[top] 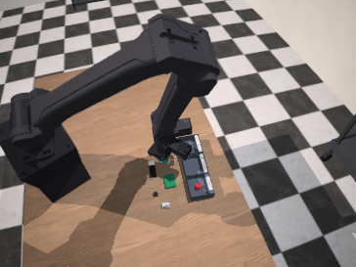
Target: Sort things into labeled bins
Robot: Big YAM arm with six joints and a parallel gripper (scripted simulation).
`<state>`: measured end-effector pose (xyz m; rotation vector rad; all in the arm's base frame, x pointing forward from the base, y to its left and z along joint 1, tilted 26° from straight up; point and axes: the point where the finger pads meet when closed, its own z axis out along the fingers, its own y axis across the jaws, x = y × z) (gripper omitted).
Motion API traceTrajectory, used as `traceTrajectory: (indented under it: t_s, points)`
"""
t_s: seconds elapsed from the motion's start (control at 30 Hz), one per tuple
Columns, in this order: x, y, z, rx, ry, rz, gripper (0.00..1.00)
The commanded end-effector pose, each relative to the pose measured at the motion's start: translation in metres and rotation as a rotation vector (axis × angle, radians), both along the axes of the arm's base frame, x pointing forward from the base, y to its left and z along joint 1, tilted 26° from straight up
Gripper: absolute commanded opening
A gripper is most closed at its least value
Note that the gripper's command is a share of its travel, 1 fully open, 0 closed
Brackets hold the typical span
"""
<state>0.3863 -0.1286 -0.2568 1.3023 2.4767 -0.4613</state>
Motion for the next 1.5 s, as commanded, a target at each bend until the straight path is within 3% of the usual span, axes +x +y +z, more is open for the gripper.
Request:
traceTrajectory:
  t_s: [0.0, 0.27, 0.3, 1.27, 1.47]
  points:
    - [0.003, 0.001, 0.002, -0.002, -0.008, 0.006, 0.27]
    - [0.002, 0.001, 0.003, -0.002, -0.008, 0.006, 0.27]
    - [0.002, 0.001, 0.003, -0.002, -0.008, 0.006, 0.08]
    - [0.002, 0.002, 0.003, -0.002, -0.008, 0.006, 0.08]
    - [0.002, 0.013, 0.021, -0.002, -0.011, 0.011, 0.08]
